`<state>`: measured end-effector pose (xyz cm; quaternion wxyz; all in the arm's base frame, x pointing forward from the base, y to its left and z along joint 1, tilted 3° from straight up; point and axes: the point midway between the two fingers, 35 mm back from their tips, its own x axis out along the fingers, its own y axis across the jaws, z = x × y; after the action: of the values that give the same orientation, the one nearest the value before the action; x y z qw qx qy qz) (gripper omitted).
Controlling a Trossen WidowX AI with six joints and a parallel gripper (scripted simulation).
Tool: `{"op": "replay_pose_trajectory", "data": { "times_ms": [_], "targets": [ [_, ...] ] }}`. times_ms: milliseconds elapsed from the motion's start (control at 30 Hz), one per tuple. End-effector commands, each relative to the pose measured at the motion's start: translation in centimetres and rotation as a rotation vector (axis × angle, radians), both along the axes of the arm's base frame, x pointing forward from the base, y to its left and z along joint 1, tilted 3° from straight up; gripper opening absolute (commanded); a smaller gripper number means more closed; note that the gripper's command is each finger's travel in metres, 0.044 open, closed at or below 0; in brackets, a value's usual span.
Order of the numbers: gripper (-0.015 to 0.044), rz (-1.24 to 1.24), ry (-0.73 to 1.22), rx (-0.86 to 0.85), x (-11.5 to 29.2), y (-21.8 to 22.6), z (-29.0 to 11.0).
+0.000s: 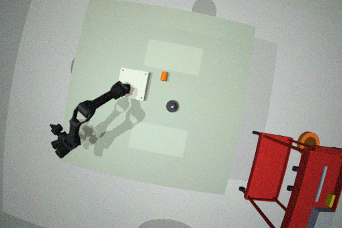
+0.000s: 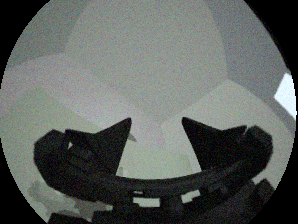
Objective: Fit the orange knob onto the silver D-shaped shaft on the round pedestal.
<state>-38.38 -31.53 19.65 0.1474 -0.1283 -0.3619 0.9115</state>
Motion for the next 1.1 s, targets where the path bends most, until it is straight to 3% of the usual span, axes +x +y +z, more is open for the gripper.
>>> {"op": "replay_pose_trajectory", "data": {
  "times_ms": [0,67,267,567,833,1067],
  "targets": [
    [0.0426,0.009,-0.009,0.007,0.0,-0.1,-0.1],
    [0.044,0.095,-0.075,0.048,0.9,-1.2,-1.2],
    [0.044,0.333,-0.117,-0.074,8.8,-8.2,-2.3],
    [0.044,0.667,-0.259,-0.223,22.8,-14.5,-3.4],
    [0.044,0.889,-0.419,-0.316,35.7,-15.8,-4.8],
    [0.044,1.043,-0.595,-0.372,46.9,-13.8,-6.0]
  ]
}}
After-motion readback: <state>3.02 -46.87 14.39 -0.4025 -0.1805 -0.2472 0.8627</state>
